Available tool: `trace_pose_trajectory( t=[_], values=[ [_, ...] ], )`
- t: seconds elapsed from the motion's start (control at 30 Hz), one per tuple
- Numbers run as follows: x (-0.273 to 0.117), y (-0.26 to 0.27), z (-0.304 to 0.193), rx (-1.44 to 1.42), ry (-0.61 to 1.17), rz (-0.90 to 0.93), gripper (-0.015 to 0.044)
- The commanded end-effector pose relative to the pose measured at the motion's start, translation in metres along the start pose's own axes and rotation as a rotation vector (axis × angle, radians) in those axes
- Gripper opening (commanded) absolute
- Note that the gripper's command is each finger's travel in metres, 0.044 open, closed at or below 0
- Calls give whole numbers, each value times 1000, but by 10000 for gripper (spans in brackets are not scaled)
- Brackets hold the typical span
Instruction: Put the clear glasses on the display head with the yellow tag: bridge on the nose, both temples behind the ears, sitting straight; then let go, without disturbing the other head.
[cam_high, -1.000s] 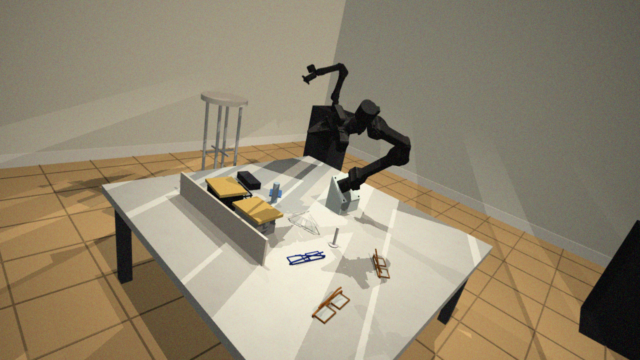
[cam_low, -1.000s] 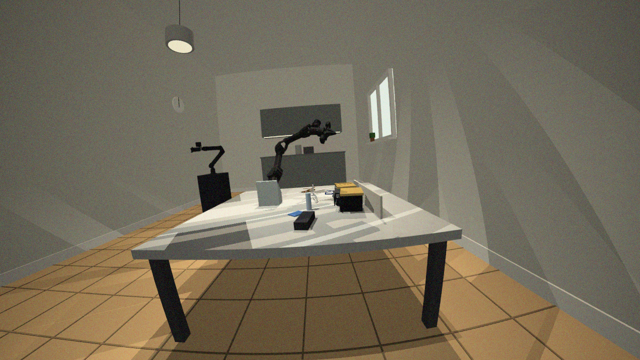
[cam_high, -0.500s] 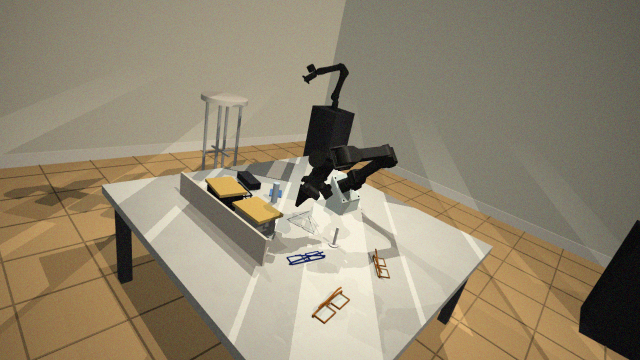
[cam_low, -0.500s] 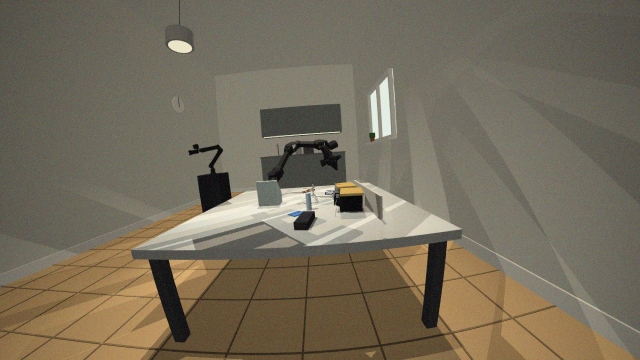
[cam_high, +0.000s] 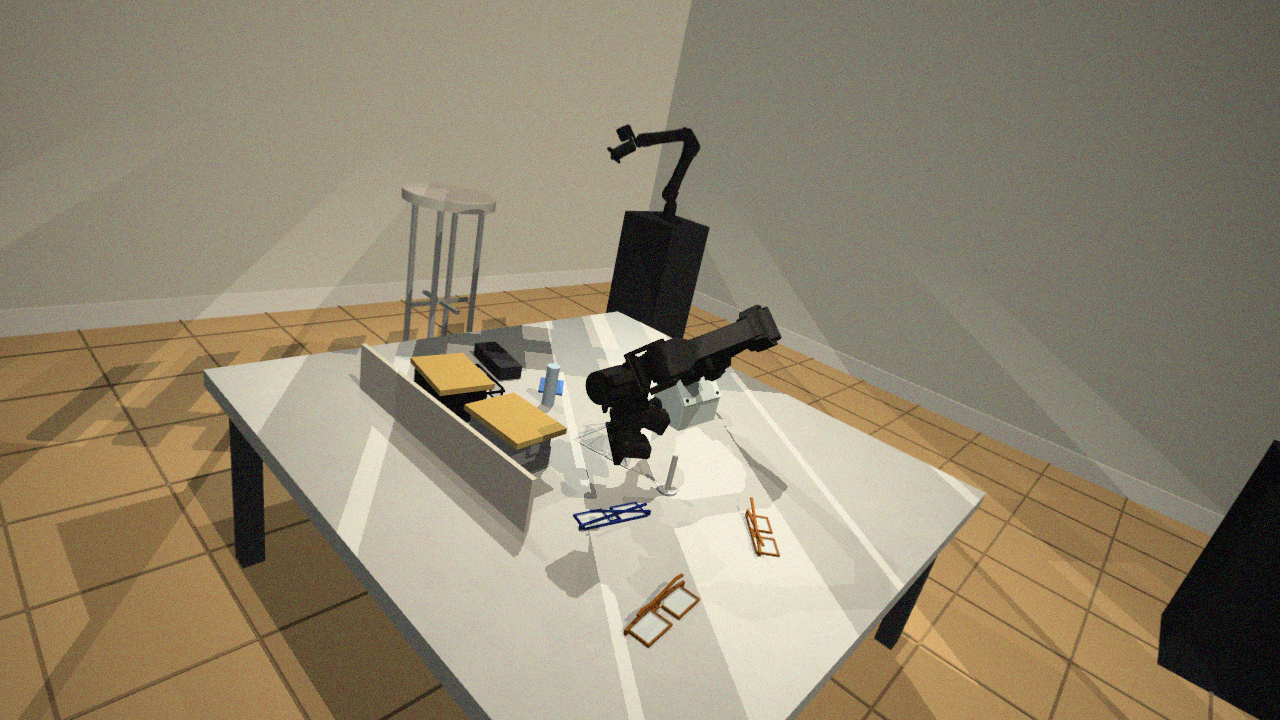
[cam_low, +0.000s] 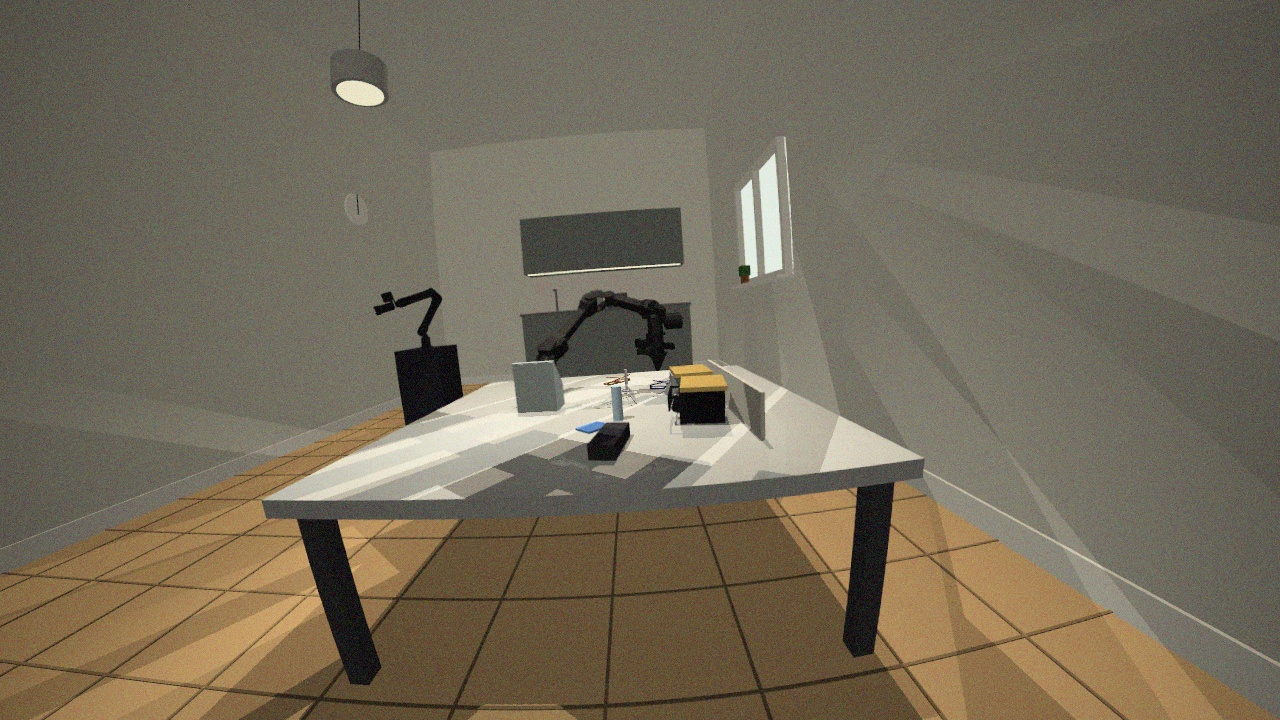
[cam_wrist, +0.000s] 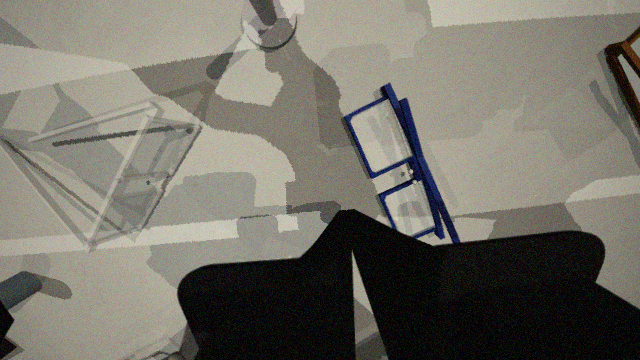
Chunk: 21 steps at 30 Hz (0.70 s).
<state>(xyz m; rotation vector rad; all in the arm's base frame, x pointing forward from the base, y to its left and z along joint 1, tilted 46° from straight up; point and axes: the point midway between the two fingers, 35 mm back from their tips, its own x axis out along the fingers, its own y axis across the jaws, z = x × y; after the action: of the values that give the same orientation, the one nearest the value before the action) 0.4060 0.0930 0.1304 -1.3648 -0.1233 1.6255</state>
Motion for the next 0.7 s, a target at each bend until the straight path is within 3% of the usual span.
trace_pose_trajectory(
  t=[0.0,0.67],
  values=[
    [2,-1,1,-9,-5,-5,0],
    [35,-2,0,-9,-5,-6,0]
  ],
)
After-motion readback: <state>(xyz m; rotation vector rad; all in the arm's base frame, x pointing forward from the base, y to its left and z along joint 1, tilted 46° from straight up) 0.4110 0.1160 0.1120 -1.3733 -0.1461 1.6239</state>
